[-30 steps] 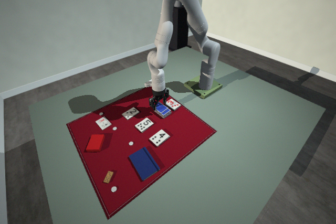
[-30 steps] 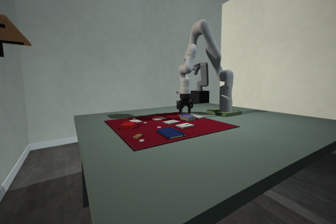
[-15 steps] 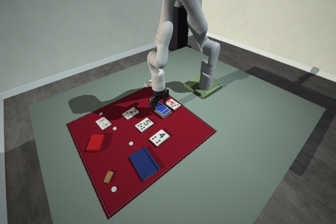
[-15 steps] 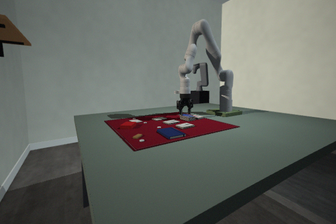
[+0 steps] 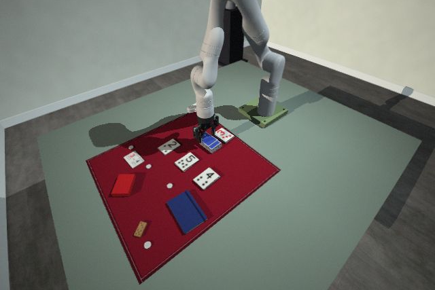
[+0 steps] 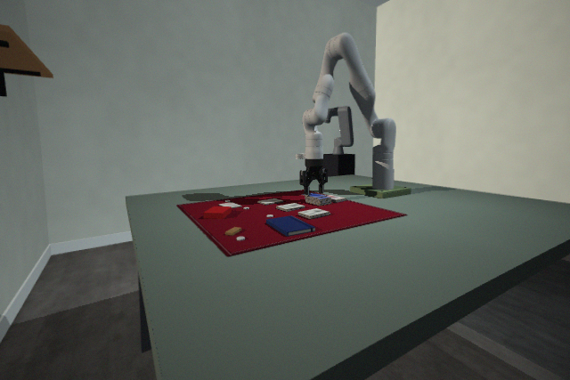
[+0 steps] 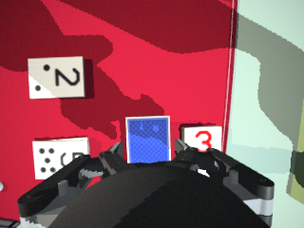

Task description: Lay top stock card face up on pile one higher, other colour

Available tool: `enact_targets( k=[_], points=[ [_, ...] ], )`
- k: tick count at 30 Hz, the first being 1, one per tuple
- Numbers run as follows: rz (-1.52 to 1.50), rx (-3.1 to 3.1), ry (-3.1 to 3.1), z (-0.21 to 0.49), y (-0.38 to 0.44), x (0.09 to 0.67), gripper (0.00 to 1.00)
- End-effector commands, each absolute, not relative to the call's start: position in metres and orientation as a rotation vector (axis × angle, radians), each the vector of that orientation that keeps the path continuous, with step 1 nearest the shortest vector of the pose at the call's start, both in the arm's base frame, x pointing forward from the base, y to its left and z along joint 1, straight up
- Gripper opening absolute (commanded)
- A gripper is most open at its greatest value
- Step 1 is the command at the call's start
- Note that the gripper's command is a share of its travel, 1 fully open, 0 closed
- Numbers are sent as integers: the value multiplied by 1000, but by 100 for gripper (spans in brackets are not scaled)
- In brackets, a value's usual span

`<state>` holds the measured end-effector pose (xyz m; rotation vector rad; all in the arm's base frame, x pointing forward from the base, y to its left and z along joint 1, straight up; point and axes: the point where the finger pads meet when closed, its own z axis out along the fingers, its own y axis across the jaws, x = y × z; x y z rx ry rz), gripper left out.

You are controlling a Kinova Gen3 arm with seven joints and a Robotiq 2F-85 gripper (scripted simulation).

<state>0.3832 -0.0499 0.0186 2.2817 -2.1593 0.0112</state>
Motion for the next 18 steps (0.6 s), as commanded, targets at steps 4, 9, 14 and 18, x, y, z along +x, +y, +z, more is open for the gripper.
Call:
enact_targets(
  k=[4, 9, 14, 18],
  points=[
    [13, 2283, -2160, 27, -55, 385, 85],
    [13, 2283, -2160, 77, -85, 385, 85],
    [13, 2283, -2160, 85, -91, 385, 85],
    [11, 2283, -2161, 85, -91, 385, 85]
  ],
)
